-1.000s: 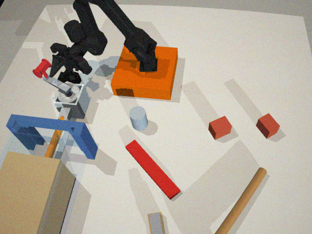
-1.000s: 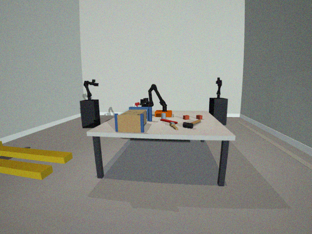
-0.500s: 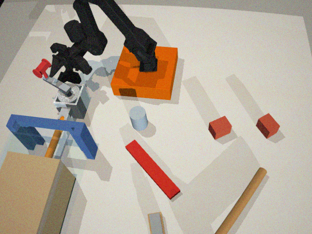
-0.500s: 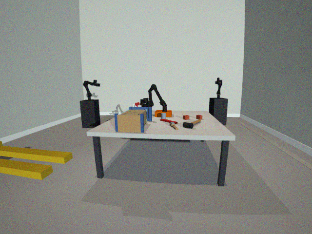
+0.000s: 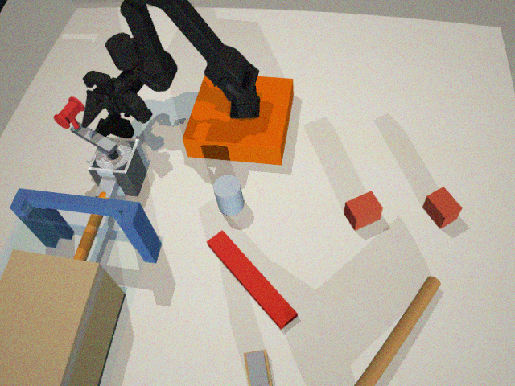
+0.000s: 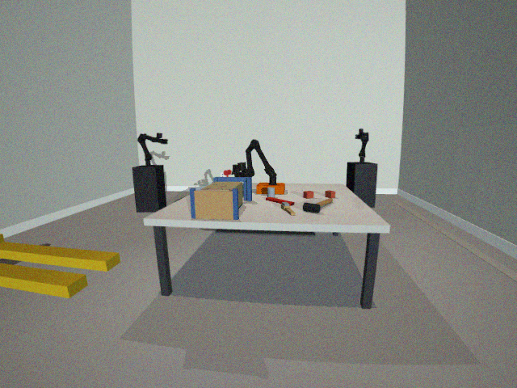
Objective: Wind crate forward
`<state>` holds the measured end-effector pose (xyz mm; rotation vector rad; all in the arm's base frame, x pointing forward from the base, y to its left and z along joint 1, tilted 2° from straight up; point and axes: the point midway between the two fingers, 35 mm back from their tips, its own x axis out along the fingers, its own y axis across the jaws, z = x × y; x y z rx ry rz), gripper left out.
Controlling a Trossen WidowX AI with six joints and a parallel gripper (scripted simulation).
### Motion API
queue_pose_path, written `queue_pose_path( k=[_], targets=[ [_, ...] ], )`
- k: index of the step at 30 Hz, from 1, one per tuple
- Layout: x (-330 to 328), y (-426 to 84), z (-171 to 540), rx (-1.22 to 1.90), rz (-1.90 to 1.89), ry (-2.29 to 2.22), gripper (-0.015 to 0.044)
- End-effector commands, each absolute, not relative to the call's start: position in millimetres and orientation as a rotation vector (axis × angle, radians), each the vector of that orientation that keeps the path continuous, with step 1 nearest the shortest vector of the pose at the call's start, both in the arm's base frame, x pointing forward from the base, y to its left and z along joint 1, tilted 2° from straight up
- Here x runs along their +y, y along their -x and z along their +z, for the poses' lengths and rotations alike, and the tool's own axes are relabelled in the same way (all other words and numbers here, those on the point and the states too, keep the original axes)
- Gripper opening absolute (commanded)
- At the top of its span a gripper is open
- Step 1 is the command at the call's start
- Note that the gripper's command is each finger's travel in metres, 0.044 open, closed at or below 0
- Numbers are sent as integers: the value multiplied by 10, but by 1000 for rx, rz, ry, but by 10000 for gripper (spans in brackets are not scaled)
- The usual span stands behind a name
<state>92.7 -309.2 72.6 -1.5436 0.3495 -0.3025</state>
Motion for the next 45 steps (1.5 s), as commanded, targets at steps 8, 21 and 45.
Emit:
queue_pose_path(
  k=[8,21,45],
  targets=[
    [-3092,-926,731,350,-303,1546,240],
    [-3127,-911,716,350,-302,1544,240],
    [-3127,-911,716,350,-302,1544,240]
  ],
)
